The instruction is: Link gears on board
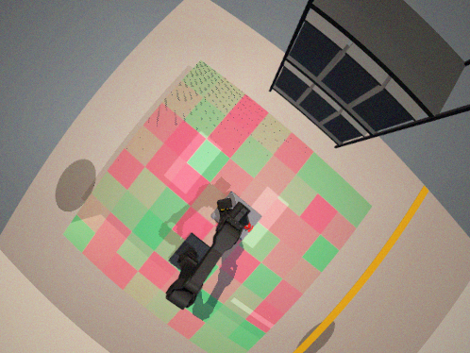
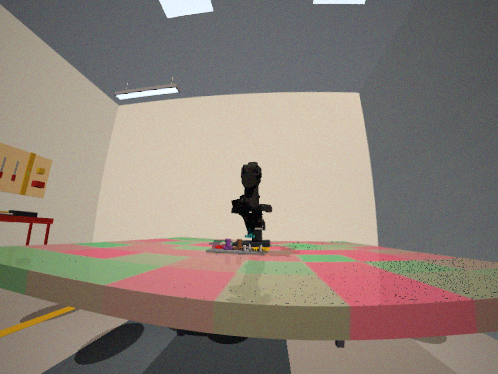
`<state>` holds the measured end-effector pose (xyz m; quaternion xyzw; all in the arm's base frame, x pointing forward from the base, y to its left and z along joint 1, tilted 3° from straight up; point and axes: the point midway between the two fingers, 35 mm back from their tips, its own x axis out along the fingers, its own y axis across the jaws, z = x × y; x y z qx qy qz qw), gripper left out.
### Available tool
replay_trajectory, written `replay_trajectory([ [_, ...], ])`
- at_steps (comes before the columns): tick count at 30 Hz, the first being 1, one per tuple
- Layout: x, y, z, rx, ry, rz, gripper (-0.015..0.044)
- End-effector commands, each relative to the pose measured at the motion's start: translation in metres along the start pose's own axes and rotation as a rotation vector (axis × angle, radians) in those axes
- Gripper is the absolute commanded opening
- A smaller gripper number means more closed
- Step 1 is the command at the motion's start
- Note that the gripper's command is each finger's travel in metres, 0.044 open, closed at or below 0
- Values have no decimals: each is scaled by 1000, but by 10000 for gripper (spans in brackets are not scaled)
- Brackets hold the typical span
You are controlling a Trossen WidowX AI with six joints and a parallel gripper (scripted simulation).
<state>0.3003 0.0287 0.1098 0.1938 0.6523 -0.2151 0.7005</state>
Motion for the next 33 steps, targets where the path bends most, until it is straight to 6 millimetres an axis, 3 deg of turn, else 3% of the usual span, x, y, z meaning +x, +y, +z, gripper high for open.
replay_trajectory([
  [1,6,-1,0,-52,0,-2,0],
  [11,20,-1,0,-47,0,-2,0],
  [24,40,-1,0,268,0,-2,0],
  [28,38,-1,0,374,0,-2,0],
  [33,39,-1,1,351,0,-2,0],
])
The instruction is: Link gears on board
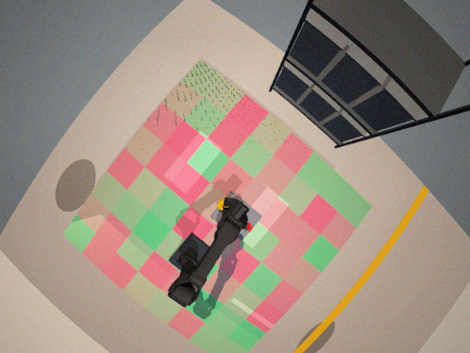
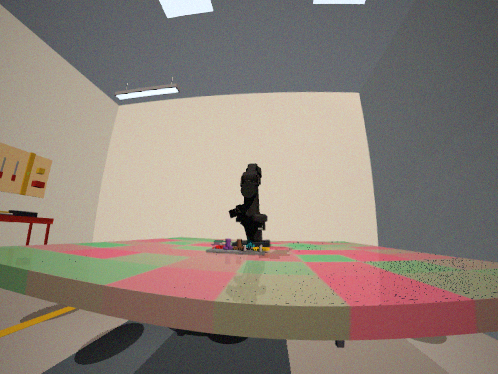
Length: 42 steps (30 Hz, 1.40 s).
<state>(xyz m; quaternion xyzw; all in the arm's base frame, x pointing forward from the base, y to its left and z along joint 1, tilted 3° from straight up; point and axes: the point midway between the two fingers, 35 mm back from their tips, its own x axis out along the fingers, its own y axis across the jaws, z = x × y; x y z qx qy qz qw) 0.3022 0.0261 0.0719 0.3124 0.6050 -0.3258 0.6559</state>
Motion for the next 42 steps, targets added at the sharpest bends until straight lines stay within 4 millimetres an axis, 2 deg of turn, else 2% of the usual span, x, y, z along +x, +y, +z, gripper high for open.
replay_trajectory([
  [1,1,0,0,-13,0,-1,0],
  [20,6,0,0,-471,0,-1,0],
  [29,7,0,0,-349,0,-1,0],
  [34,6,0,0,-299,0,-1,131],
  [38,2,0,0,-241,0,-1,140],
  [42,-13,1,1,-232,0,-1,140],
])
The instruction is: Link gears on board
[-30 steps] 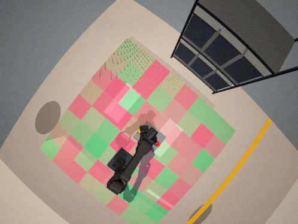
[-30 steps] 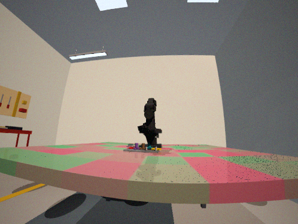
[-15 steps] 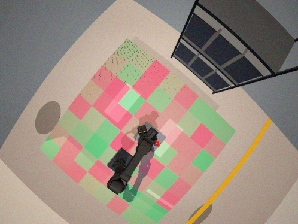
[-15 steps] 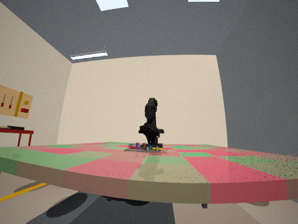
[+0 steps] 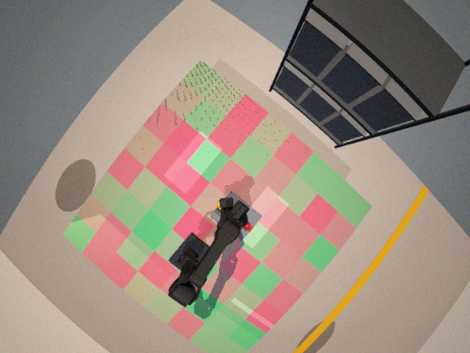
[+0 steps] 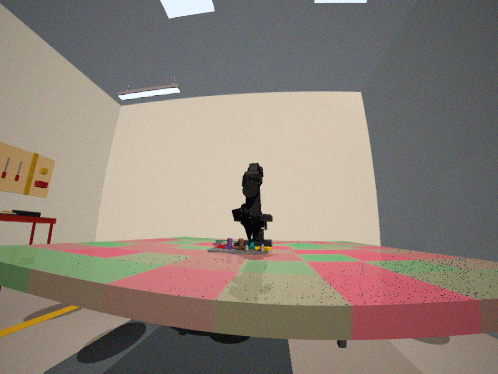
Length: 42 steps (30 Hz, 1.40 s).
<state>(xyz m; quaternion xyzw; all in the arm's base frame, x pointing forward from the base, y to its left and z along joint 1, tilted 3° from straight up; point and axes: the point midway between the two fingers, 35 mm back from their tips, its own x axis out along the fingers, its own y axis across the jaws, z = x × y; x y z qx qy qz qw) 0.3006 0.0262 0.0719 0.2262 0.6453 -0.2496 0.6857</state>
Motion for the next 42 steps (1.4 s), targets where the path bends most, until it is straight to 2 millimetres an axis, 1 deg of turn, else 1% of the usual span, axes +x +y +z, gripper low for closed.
replay_trajectory([
  [1,-20,2,2,23,-9,8,140],
  [4,-38,1,1,33,-9,9,140],
  [7,-42,1,1,35,-9,9,140],
  [8,-35,1,1,27,-7,7,166],
  [9,-41,1,1,27,-7,7,193],
  [12,-75,-1,-1,27,-6,7,271],
  [13,-81,-2,-2,27,-6,7,298],
  [18,-83,-2,-2,27,-6,7,429],
  [19,-83,-2,-2,27,-6,7,440],
  [42,-83,-2,-2,27,-6,7,440],
])
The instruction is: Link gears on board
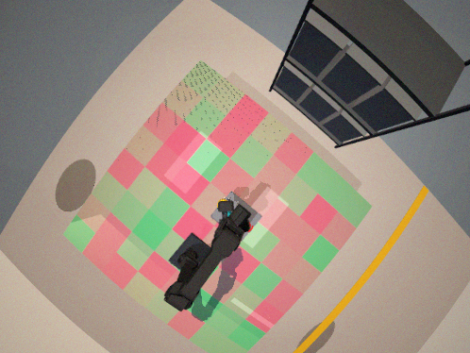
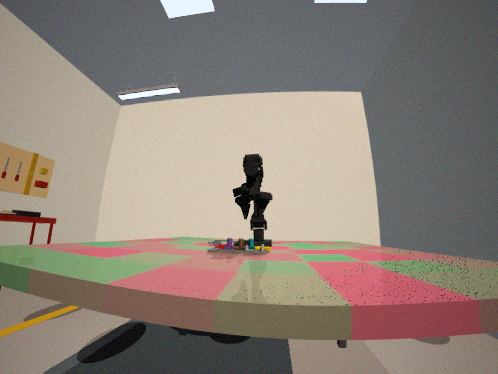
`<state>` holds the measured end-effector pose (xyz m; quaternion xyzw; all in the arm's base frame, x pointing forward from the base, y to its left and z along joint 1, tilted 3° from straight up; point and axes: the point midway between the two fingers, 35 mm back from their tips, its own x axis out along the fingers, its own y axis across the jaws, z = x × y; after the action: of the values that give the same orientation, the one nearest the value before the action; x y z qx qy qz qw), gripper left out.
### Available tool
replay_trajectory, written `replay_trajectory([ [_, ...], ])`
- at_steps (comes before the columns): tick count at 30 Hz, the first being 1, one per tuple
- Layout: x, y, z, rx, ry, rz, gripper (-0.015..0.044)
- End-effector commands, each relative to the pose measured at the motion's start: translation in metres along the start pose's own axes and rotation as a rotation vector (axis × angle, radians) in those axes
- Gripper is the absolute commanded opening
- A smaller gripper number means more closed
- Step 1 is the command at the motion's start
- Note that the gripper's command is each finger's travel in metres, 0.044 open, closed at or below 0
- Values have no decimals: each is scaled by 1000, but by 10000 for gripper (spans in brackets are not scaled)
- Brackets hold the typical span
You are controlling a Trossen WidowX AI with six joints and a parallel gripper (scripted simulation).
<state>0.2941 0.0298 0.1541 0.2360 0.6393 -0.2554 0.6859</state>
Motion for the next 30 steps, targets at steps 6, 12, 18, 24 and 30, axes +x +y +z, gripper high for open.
replay_trajectory([
  [6,0,0,0,3,0,0,440],
  [12,0,0,0,3,0,0,440],
  [18,0,0,0,3,0,0,440],
  [24,-6,25,-25,3,5,4,440],
  [30,-21,73,-97,3,16,10,440],
])
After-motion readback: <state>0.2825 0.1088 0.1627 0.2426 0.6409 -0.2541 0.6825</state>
